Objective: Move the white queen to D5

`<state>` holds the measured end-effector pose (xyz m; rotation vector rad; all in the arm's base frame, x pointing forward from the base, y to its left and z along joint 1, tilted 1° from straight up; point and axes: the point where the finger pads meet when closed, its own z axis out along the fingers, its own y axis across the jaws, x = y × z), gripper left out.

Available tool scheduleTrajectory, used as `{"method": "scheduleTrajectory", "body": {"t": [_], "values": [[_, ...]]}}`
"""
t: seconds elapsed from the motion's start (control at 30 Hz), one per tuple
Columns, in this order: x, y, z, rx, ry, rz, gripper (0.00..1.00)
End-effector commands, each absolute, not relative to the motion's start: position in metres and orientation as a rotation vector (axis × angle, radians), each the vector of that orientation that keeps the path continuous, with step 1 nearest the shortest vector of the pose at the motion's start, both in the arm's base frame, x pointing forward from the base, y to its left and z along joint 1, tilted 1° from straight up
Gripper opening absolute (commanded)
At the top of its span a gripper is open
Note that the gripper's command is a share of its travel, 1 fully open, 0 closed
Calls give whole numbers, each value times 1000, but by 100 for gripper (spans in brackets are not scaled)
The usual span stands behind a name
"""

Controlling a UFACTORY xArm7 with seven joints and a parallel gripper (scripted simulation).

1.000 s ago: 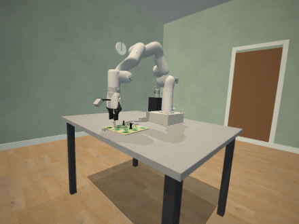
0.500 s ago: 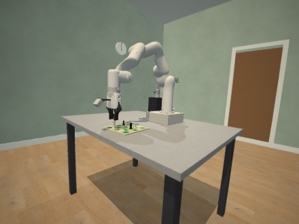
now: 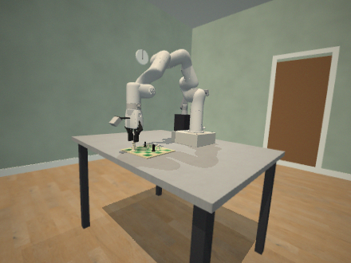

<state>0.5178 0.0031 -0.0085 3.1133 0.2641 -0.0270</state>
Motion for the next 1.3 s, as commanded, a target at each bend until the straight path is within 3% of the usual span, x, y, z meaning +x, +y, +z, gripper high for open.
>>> {"method": "scheduleTrajectory", "body": {"t": [0.0,1.27], "values": [[519,3,-12,3113,264,-21,42],[519,3,-41,3113,264,-21,42]]}}
